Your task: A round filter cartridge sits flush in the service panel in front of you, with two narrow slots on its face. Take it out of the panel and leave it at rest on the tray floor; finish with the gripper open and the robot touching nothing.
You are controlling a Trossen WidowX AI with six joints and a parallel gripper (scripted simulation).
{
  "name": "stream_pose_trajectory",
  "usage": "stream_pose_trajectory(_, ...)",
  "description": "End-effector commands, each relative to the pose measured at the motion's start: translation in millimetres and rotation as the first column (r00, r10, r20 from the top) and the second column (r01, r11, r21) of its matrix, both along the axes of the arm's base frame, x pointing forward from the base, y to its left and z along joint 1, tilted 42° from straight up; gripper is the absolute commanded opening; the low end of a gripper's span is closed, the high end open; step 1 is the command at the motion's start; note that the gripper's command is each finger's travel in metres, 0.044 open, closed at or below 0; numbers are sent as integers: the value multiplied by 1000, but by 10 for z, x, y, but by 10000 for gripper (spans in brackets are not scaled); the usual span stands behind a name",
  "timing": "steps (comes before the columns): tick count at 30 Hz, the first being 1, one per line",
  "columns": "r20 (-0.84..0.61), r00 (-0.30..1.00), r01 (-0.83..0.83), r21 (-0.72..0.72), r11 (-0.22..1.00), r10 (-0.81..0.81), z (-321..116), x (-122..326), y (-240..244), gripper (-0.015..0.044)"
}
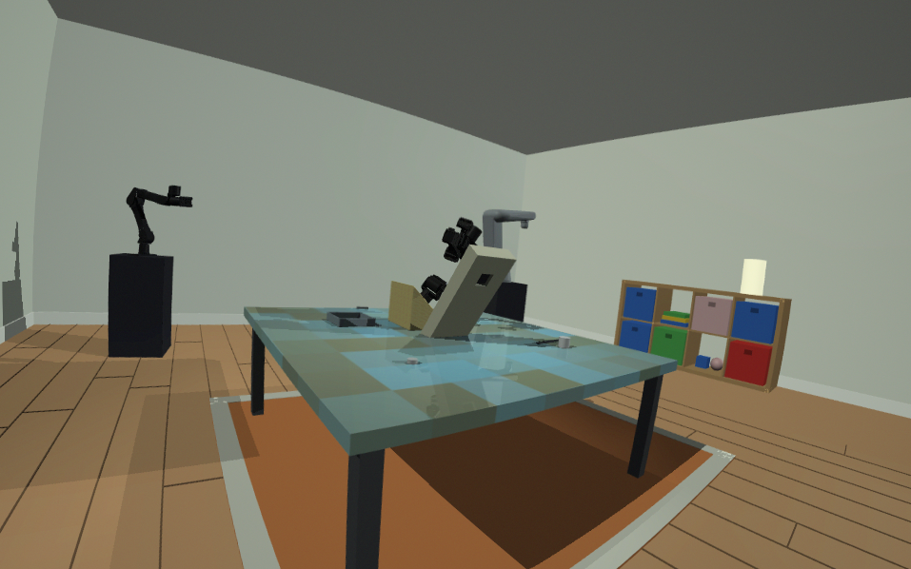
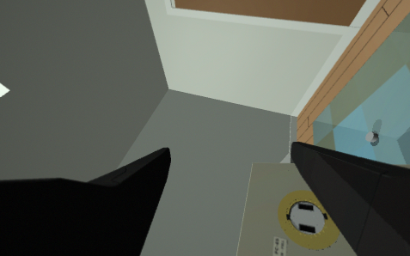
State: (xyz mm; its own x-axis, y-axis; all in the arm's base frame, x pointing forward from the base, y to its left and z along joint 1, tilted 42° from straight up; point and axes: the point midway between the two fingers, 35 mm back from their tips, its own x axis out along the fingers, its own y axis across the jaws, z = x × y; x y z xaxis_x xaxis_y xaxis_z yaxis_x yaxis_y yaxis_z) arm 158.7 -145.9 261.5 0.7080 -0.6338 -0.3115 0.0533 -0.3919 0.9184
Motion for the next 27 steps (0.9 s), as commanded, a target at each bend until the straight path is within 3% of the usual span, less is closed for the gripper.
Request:
stream_pose_trajectory(1,-14,1000,-11,-5,1000,11,-9,13,-1,374)
stream_pose_trajectory(4,-194,967,-178,-59,982,164,-134,186,-5,295)
stream_pose_trajectory(8,-434,802,-494,-97,864,410,-344,456,18,190)
stream_pose_trajectory(11,-546,625,-711,-105,695,558,-476,640,66,117)
stream_pose_trajectory(15,-626,382,-913,-141,383,680,-599,865,163,117)
stream_pose_trajectory(21,-685,143,-947,-305,-103,714,-714,1142,262,117)
stream_pose_trajectory(27,-706,116,-835,-450,-316,699,-751,1278,269,117)
